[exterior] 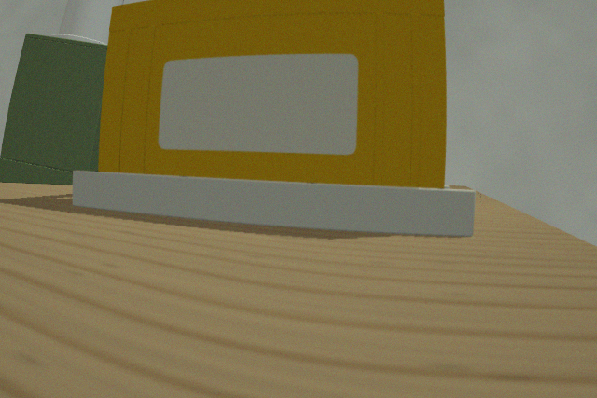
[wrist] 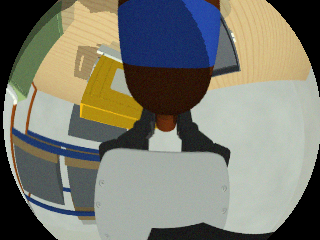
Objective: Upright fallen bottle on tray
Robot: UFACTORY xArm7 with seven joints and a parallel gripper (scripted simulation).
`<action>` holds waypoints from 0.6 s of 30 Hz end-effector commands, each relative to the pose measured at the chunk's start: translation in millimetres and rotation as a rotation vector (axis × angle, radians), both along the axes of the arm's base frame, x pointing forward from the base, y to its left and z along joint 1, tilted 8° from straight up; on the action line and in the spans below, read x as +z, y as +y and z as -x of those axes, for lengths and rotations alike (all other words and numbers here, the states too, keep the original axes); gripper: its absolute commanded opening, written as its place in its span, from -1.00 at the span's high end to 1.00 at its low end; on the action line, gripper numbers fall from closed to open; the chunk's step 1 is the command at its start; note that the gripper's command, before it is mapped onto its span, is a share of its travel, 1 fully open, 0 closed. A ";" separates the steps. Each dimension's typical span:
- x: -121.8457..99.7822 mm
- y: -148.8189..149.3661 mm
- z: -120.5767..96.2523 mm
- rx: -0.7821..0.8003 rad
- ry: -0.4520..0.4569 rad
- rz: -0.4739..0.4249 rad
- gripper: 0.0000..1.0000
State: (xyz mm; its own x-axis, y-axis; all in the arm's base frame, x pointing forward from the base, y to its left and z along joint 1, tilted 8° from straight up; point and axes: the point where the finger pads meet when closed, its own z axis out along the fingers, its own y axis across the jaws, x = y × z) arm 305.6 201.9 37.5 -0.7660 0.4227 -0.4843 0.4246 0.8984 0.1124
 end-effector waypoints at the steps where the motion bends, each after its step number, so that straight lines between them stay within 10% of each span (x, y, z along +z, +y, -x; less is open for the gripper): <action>1: 1.1 0.5 -1.2 -0.003 -0.023 0.005 1.00; 18: 2.7 1.7 -2.6 -0.005 -0.064 0.013 1.00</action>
State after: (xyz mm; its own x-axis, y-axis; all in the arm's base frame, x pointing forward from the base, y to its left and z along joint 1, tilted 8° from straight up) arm 307.3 202.9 39.3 -0.7329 0.4192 -0.5359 0.4219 0.8979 0.1255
